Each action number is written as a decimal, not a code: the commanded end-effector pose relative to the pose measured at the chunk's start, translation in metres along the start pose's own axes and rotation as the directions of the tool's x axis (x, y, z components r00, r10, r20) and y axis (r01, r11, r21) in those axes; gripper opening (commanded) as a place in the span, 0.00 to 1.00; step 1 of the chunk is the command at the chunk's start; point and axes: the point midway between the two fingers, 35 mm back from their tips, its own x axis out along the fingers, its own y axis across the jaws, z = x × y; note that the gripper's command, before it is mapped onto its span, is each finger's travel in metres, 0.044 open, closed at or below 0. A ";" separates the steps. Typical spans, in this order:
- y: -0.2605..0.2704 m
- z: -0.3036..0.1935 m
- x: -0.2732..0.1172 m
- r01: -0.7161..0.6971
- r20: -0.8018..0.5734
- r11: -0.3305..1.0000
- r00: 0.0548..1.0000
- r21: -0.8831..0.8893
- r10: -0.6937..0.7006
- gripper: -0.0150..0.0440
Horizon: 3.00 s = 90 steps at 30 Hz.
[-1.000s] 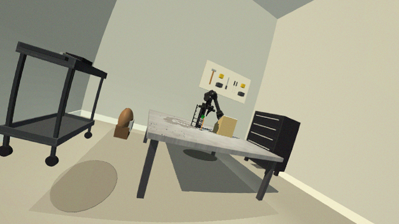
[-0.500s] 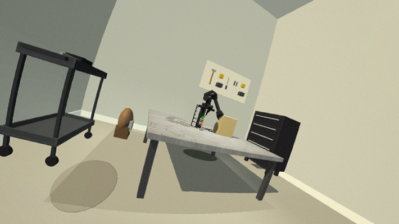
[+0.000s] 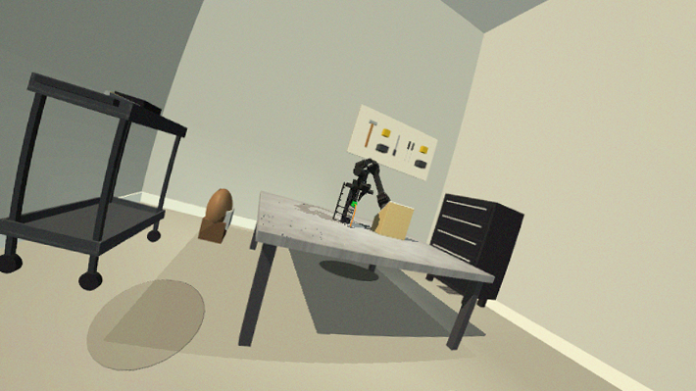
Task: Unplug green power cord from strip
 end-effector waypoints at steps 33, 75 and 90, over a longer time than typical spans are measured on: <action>0.001 -0.002 0.010 -0.002 -0.002 1.000 1.000 -0.001 0.002 0.25; -0.002 0.044 0.009 0.000 -0.003 1.000 1.000 -0.007 0.000 0.57; -0.001 0.104 -0.004 0.000 0.001 1.000 1.000 -0.006 0.000 1.00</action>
